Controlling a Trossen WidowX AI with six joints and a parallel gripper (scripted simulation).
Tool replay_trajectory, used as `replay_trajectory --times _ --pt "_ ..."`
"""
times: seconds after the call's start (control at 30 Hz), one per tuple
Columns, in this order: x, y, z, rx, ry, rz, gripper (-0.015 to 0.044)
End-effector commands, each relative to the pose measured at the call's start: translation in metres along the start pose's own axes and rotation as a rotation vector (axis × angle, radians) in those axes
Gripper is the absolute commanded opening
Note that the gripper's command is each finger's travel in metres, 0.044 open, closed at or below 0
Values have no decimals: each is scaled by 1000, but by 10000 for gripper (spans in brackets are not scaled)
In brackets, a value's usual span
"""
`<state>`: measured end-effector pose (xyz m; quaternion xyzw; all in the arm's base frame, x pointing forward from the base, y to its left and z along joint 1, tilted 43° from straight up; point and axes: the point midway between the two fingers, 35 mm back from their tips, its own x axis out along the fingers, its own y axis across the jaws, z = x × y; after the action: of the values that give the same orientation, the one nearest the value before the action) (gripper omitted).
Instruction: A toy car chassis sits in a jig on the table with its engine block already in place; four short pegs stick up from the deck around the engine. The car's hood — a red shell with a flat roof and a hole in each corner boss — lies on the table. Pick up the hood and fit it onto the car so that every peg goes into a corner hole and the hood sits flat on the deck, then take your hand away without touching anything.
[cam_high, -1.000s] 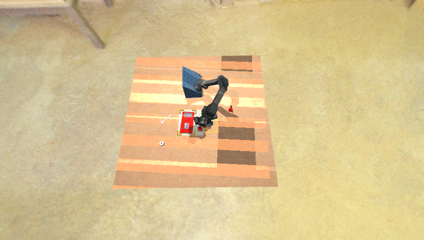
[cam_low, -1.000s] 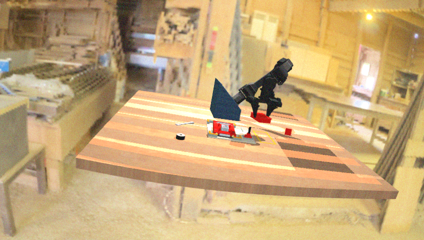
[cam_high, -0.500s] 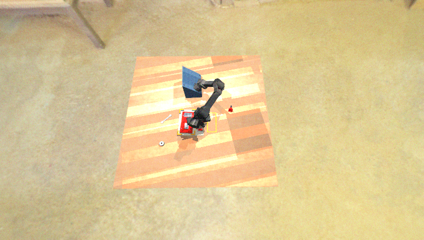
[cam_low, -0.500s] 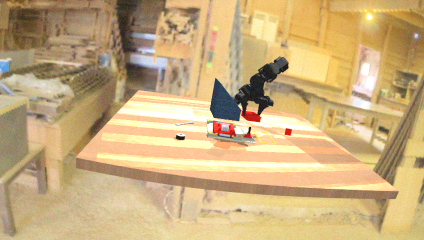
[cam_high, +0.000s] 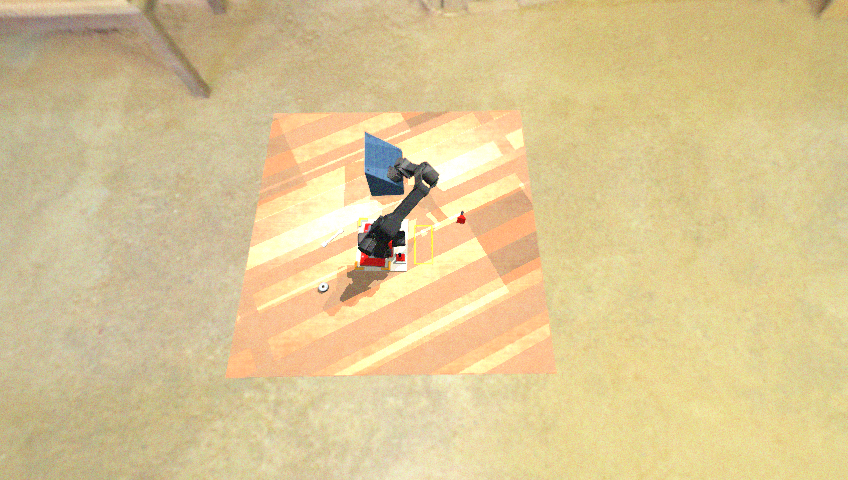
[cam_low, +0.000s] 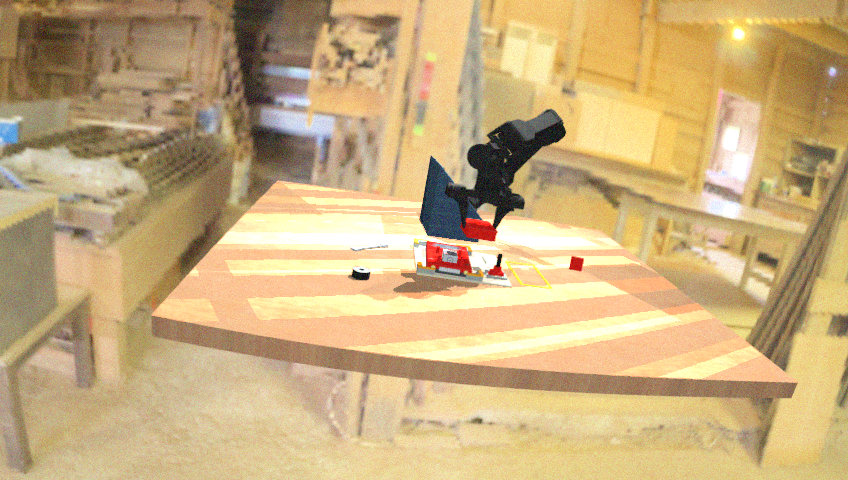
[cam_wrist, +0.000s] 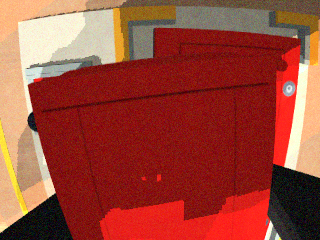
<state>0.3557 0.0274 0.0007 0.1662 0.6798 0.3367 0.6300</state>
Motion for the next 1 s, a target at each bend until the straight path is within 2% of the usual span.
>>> replay_trajectory --times 0.0,0.37,0.6,0.97 --pt "-2 -20 -1 33 -5 -4 0" --pt "0 -58 -5 108 -6 8 0" --pt "2 -59 -6 112 -6 9 0" --pt "48 -58 -6 112 -7 11 0"
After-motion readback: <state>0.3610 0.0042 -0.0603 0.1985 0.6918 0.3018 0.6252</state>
